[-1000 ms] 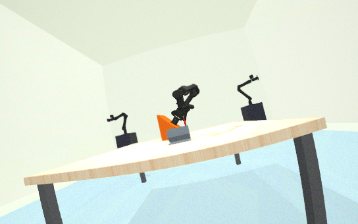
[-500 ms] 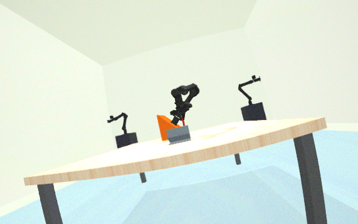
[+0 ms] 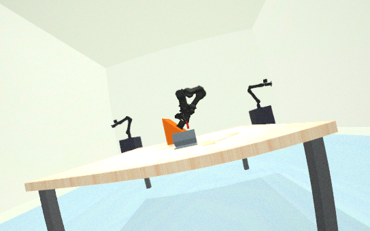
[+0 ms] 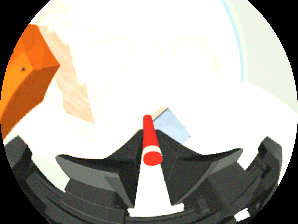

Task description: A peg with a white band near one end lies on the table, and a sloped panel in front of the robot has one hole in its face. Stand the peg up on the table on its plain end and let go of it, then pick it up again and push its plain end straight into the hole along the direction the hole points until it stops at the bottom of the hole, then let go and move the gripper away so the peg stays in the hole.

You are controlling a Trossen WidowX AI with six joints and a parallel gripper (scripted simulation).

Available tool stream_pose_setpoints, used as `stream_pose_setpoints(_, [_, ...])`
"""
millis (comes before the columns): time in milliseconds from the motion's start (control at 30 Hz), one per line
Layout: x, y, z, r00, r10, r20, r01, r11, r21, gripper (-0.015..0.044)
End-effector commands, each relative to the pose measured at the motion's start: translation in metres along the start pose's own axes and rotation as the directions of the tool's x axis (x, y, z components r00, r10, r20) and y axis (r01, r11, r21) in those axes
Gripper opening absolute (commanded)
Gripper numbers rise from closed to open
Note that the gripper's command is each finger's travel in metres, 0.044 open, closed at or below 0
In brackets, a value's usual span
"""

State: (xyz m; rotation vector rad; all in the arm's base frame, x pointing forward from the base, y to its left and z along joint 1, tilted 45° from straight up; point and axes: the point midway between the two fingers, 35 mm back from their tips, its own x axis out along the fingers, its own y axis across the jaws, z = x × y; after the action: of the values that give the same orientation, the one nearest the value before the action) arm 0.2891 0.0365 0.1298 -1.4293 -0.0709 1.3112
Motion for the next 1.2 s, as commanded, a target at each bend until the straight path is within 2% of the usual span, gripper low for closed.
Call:
stream_pose_setpoints(0, [-0.001, -0.003, -0.007, 1.000, -0.019, -0.016, 0.020, 0.999, 0.026, 0.0000])
stream_pose_setpoints(1167, [-0.002, -0.023, -0.054, 0.982, -0.138, -0.128, 0.162, 0.968, 0.193, 0.0000])
